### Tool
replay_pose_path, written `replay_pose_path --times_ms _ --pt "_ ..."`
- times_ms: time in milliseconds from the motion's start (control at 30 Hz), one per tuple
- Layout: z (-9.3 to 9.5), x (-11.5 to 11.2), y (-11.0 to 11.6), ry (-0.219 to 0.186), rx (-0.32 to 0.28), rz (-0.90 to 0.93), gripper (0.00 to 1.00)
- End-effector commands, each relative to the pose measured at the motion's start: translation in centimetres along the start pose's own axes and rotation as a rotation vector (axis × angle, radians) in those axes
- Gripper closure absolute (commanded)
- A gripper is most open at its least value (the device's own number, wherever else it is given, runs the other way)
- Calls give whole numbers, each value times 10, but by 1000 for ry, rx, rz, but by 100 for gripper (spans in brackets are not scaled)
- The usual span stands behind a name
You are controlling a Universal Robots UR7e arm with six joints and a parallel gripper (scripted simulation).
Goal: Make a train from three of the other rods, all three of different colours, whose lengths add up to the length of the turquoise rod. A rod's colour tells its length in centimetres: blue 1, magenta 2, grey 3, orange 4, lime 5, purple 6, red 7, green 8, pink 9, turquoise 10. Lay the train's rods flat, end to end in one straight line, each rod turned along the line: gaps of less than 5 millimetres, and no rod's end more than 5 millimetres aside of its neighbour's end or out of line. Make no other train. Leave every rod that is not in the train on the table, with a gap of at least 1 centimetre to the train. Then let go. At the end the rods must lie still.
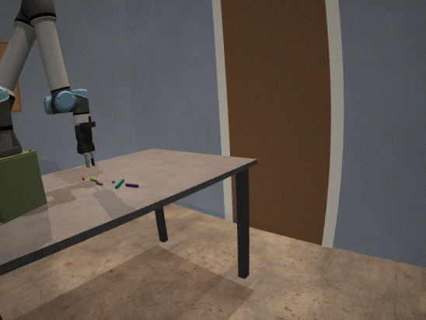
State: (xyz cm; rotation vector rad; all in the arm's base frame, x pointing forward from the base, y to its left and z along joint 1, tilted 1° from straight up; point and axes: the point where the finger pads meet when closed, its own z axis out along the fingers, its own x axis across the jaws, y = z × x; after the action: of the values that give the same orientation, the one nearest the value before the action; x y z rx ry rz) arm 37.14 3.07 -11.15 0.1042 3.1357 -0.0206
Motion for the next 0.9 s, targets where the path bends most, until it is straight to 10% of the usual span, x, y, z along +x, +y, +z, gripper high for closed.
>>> replay_pose_path --times_ms 0,867 --pt "0 0 0 -1 0 0 46" --pt "29 -1 0 -1 0 0 46"
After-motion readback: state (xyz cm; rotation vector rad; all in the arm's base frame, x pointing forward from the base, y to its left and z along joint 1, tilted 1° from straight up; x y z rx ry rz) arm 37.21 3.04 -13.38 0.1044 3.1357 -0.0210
